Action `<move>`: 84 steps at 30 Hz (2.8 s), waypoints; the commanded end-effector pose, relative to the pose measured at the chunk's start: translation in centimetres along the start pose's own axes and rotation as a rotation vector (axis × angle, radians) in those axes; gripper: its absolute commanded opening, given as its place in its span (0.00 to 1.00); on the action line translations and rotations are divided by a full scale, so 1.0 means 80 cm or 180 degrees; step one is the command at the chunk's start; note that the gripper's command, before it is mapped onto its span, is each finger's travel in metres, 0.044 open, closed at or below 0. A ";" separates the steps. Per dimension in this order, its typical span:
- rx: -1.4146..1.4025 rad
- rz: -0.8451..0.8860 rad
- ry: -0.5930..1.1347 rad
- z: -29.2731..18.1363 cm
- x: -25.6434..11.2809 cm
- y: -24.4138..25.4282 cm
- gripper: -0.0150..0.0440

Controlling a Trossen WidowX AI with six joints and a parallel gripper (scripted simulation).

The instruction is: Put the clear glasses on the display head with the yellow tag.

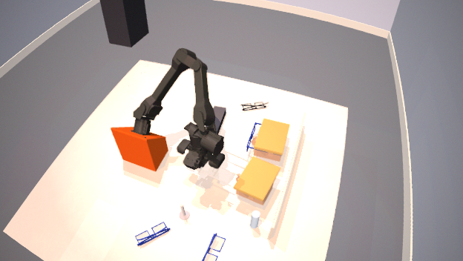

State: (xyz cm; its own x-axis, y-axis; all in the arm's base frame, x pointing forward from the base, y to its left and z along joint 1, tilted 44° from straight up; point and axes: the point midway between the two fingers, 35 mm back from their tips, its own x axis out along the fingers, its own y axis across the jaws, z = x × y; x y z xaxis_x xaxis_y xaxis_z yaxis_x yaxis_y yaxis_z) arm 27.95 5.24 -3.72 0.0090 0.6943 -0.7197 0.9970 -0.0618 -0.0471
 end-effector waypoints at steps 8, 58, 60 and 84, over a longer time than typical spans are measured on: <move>0.0007 -0.0020 0.0017 -0.001 0.001 0.020 0.25; -0.0003 -0.0011 0.0017 -0.002 0.003 0.102 0.25; -0.0003 -0.0011 0.0017 -0.002 0.004 0.106 0.25; -0.0008 -0.0006 0.0018 -0.003 0.007 0.146 0.25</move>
State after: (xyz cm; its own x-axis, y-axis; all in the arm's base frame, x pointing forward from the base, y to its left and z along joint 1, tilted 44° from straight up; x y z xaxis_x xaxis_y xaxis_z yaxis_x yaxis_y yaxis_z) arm 39.09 4.99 -4.48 0.0069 0.6944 -0.7195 0.9974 -0.0564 -0.0450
